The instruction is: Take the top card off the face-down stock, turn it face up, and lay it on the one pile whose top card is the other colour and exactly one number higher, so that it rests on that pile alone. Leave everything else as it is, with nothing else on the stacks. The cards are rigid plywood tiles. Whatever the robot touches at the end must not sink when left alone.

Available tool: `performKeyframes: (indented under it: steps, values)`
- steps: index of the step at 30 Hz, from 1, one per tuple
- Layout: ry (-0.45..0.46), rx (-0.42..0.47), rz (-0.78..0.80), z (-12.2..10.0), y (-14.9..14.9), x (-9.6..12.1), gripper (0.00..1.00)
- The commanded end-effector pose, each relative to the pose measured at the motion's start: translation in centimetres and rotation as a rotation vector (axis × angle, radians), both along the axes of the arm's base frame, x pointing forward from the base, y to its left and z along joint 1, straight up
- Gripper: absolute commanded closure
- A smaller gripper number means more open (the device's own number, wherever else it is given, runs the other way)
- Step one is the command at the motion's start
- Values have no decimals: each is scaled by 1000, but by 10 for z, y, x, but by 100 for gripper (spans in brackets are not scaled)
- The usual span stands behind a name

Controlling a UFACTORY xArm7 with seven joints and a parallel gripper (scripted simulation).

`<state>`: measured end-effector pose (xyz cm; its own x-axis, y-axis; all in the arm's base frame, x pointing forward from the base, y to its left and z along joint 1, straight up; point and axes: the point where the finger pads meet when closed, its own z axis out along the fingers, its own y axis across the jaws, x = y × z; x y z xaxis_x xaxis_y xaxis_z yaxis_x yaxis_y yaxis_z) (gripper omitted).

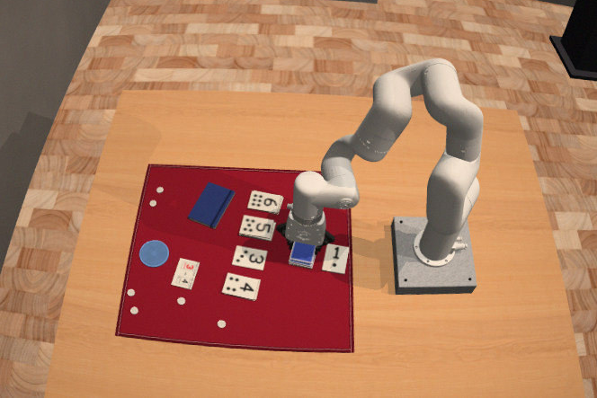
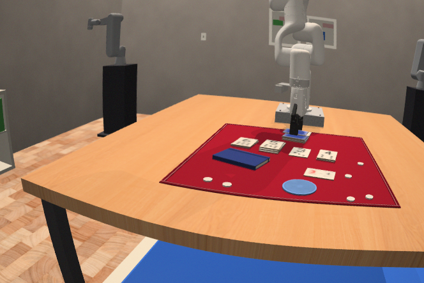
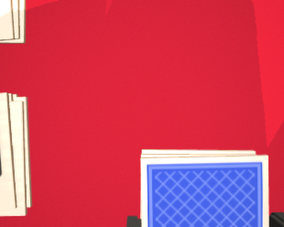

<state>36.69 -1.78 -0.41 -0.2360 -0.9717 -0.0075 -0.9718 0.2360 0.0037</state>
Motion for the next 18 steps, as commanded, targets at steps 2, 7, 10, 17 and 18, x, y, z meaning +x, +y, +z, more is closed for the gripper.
performKeyframes:
  steps: [2, 7, 10, 17, 18]
  values:
    - [-4, -1, 0, 1, 0, 1, 26]
    - [-3, -1, -1, 1, -1, 1, 26]
    - [-3, -1, -3, 1, -3, 1, 26]
    - [-3, -1, -8, 1, -9, -1, 26]
    - [-3, -1, -10, 1, -11, -1, 26]
